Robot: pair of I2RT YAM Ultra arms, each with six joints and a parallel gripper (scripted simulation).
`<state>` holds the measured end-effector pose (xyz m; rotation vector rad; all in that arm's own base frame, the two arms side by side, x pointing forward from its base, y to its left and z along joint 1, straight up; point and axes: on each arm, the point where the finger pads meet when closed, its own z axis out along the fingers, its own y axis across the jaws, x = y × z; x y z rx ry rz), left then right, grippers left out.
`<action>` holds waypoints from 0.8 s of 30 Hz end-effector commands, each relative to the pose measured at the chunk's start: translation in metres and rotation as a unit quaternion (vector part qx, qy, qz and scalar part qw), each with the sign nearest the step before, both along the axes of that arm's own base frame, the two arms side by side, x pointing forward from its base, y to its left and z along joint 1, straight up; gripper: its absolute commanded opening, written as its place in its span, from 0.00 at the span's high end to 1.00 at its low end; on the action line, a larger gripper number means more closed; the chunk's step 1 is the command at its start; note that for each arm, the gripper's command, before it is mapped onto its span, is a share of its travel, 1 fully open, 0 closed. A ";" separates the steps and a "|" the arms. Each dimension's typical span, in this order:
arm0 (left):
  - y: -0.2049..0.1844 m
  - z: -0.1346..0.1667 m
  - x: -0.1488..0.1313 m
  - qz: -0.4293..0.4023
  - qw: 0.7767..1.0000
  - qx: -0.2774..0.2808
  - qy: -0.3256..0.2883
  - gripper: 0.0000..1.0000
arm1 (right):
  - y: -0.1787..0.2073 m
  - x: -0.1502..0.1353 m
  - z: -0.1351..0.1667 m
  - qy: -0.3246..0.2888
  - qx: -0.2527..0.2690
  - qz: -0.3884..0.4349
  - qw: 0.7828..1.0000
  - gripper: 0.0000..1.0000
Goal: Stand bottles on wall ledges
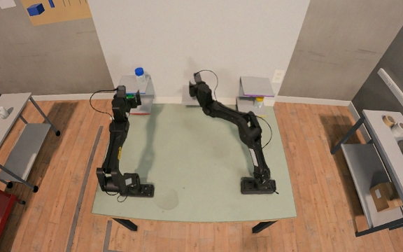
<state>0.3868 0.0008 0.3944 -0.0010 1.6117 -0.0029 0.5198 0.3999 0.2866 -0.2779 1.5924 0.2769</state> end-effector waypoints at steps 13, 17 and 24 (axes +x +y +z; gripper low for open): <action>0.000 0.018 -0.006 0.001 1.000 0.001 -0.027 0.00 | -0.006 0.003 0.022 -0.045 0.043 -0.004 0.998 0.50; 0.000 0.018 -0.006 0.001 1.000 0.001 -0.027 0.00 | -0.005 0.003 0.003 -0.041 0.039 0.000 0.998 0.50; 0.000 0.018 -0.006 0.001 1.000 0.001 -0.027 0.00 | -0.005 0.005 -0.006 -0.040 0.038 -0.001 0.998 0.50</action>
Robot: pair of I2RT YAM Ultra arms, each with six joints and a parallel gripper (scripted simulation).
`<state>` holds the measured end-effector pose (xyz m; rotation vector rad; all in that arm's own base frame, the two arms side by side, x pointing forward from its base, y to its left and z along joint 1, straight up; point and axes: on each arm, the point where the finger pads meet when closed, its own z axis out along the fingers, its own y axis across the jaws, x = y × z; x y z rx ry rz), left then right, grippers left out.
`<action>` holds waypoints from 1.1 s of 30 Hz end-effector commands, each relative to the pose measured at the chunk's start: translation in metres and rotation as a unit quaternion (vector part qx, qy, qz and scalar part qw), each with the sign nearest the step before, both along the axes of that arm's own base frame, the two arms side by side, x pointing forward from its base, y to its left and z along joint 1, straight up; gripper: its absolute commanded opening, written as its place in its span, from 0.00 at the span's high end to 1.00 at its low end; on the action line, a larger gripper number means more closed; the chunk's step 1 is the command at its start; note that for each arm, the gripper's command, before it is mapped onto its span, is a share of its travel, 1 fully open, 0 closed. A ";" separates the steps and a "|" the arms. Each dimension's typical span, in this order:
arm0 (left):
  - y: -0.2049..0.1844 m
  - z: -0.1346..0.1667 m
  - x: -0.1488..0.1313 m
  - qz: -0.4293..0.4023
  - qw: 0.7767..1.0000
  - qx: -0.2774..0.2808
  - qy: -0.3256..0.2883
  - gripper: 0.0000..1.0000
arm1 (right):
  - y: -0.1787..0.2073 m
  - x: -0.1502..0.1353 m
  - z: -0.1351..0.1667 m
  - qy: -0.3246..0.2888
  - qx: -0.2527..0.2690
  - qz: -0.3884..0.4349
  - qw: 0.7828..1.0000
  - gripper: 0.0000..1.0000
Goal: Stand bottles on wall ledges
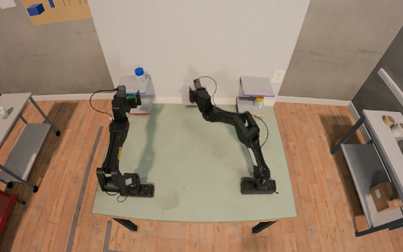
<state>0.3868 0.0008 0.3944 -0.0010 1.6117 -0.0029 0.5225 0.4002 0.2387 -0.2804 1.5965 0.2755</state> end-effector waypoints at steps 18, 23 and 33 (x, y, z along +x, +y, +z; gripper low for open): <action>0.000 0.018 -0.006 0.001 1.000 0.001 -0.027 0.00 | -0.005 -0.004 0.052 -0.051 0.047 0.002 0.998 0.11; 0.000 0.018 -0.006 0.001 1.000 0.001 -0.027 0.00 | -0.004 -0.012 0.050 -0.050 0.043 0.006 0.998 0.11; 0.000 0.018 -0.006 0.001 1.000 0.001 -0.027 0.00 | -0.010 -0.034 0.049 -0.050 0.041 0.000 0.998 0.11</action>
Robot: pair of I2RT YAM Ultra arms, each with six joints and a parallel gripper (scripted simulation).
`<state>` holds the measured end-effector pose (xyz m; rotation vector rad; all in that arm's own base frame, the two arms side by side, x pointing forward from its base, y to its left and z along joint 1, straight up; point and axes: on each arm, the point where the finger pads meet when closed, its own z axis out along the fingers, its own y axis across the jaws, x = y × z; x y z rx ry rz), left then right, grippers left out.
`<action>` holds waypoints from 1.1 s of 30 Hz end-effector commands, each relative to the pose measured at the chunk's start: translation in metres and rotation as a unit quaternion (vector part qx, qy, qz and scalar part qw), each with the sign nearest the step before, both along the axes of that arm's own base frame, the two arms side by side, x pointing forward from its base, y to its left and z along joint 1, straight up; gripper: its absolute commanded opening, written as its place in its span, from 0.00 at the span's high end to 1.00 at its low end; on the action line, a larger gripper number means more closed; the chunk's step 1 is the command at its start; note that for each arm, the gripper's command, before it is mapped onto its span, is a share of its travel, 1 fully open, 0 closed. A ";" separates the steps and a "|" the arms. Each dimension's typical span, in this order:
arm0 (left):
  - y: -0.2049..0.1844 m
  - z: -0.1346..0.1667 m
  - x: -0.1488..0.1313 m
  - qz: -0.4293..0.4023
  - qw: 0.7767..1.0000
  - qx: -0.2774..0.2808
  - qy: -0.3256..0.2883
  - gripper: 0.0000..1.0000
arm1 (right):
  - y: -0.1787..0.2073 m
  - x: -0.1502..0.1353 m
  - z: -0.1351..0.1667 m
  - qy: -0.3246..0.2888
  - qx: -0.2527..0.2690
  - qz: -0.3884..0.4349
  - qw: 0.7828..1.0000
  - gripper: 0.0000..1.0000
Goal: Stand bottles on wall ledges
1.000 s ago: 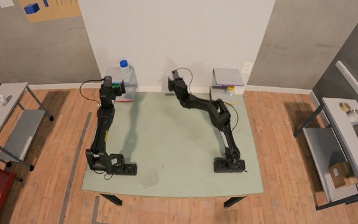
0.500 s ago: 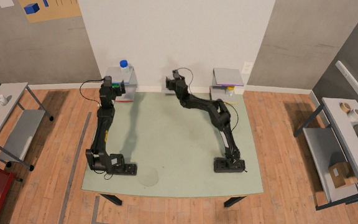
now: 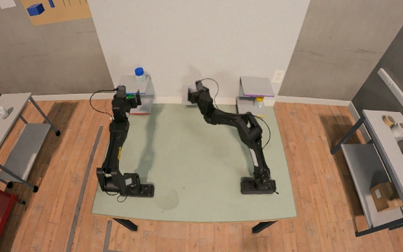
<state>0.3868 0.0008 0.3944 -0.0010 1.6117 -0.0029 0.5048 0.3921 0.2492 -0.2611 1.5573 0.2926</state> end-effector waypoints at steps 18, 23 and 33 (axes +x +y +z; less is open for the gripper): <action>0.000 0.018 -0.006 0.001 1.000 0.001 -0.027 0.00 | -0.033 -0.085 0.031 -0.023 0.023 -0.004 0.999 0.11; 0.000 0.018 -0.006 0.001 1.000 0.001 -0.027 0.00 | -0.044 -0.087 0.026 -0.011 0.009 -0.007 1.000 0.11; 0.000 0.018 -0.006 0.001 1.000 0.001 -0.027 0.00 | -0.161 -0.095 0.037 0.042 -0.043 -0.043 0.997 0.11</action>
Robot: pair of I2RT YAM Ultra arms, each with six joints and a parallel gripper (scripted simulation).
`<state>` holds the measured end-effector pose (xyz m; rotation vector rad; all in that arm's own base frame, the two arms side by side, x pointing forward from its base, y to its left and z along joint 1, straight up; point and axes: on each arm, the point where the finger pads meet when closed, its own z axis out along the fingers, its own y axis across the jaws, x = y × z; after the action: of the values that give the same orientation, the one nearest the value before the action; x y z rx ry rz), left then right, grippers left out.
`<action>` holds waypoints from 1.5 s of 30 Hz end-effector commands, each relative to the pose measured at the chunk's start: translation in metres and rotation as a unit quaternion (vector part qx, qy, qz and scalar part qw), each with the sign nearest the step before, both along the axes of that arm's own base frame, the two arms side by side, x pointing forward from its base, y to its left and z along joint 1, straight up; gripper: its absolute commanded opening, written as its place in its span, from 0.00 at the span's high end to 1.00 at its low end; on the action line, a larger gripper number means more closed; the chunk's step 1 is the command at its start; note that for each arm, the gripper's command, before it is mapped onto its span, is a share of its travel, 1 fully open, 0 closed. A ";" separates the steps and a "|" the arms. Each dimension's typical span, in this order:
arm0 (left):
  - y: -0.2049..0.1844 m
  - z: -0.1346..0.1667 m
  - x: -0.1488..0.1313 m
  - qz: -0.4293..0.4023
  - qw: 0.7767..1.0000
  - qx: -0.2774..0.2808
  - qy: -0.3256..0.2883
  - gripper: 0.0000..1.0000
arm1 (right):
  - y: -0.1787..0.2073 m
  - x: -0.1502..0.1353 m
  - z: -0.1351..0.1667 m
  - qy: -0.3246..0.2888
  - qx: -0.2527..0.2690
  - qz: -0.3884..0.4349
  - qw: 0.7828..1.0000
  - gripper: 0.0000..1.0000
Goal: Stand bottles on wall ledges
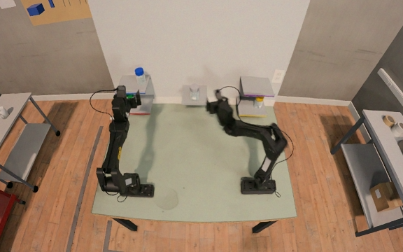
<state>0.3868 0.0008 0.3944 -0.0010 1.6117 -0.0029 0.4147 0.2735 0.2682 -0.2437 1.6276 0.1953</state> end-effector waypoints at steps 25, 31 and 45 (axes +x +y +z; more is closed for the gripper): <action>0.000 0.018 -0.006 0.001 1.000 0.001 -0.027 0.00 | -0.268 -0.037 0.146 -0.040 0.013 -0.128 0.991 0.11; 0.002 0.022 -0.006 0.011 0.999 0.005 -0.035 0.00 | -0.272 -0.038 0.146 -0.037 0.016 -0.138 0.990 0.11; -0.117 -0.027 0.027 -0.025 0.999 -0.021 -0.011 0.00 | -0.139 -0.088 0.120 0.051 0.004 0.041 0.998 0.11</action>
<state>0.3955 -0.0894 0.3746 0.0527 1.6028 -0.0731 0.3542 0.1060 0.3641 -0.2415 1.7442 0.2079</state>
